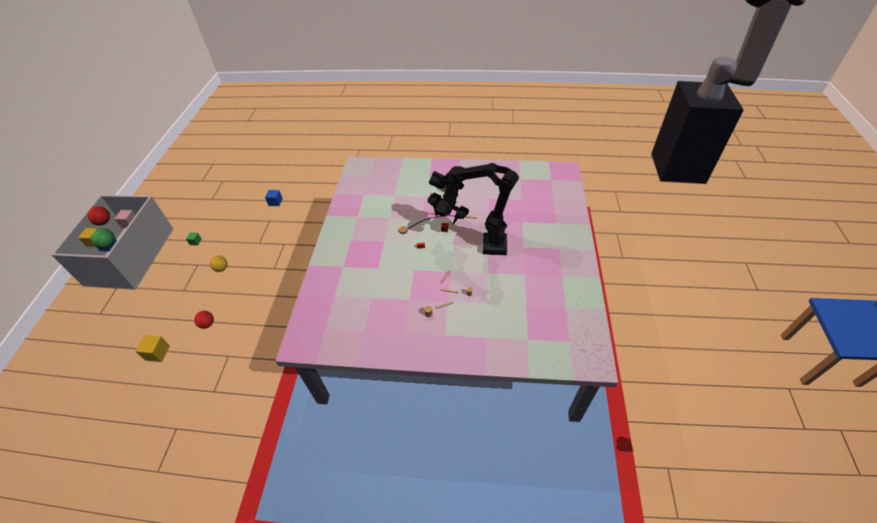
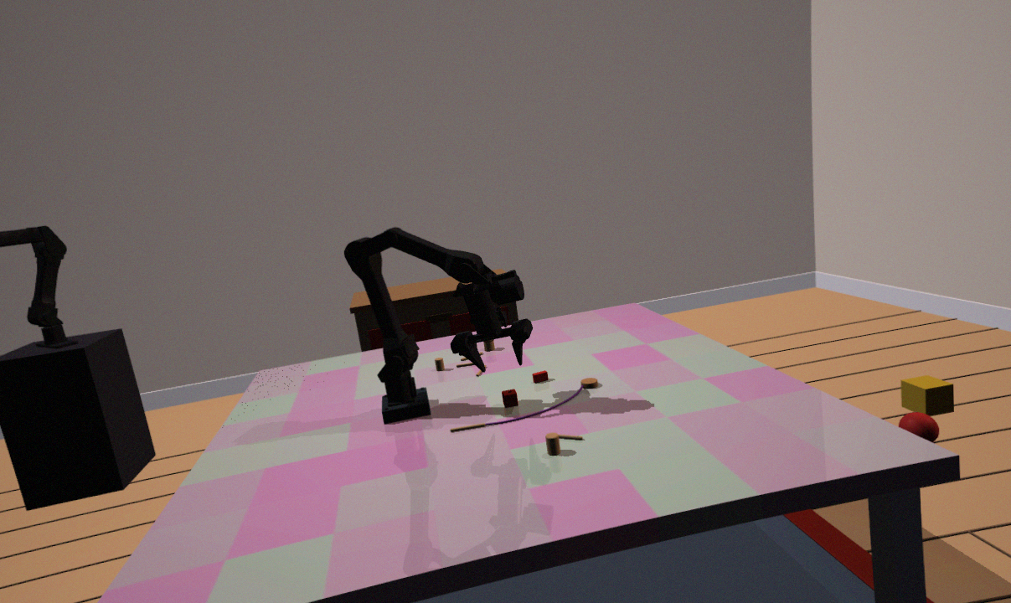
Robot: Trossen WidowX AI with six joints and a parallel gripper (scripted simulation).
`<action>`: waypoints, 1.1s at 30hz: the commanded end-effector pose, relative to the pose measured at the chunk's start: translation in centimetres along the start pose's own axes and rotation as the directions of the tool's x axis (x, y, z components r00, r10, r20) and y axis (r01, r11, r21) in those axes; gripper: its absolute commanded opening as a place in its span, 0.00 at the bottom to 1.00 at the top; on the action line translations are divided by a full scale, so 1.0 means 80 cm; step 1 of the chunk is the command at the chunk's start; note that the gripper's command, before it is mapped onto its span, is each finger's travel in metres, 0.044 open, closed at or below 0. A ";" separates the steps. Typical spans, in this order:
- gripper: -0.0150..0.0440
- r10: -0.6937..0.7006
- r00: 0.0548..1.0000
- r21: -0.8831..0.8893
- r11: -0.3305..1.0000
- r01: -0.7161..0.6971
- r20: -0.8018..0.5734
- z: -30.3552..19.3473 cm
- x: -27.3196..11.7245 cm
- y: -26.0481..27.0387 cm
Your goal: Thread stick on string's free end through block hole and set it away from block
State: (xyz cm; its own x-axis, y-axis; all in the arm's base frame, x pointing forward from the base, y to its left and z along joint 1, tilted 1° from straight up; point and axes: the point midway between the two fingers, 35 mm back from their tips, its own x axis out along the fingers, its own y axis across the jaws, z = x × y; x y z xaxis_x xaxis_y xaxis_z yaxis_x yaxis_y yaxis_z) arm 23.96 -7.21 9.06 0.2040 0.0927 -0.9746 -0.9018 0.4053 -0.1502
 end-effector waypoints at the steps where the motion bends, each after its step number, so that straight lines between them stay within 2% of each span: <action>1: 1.00 0.125 0.977 -0.039 0.990 -0.134 -0.170 -0.023 0.026 -0.005; 16: 1.00 0.131 0.975 -0.025 0.990 -0.138 -0.179 -0.024 0.027 -0.006; 20: 1.00 0.131 0.975 0.284 0.956 -0.076 -0.179 -0.023 0.025 -0.007; 23: 1.00 0.131 0.975 0.541 0.841 -0.013 -0.179 -0.022 0.023 -0.009; 26: 1.00 0.130 0.975 0.753 0.656 0.050 -0.179 -0.021 0.021 -0.011; 30: 1.00 0.130 0.975 0.936 0.327 0.128 -0.179 -0.020 0.018 -0.013; 33: 1.00 0.130 0.975 0.984 0.046 0.174 -0.179 -0.019 0.016 -0.014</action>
State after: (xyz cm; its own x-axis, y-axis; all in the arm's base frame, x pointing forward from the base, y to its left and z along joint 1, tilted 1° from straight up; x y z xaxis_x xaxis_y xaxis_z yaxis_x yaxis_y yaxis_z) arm 24.11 -8.78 6.91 0.0072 -0.0126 -0.9999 -0.3689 0.9294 -0.0144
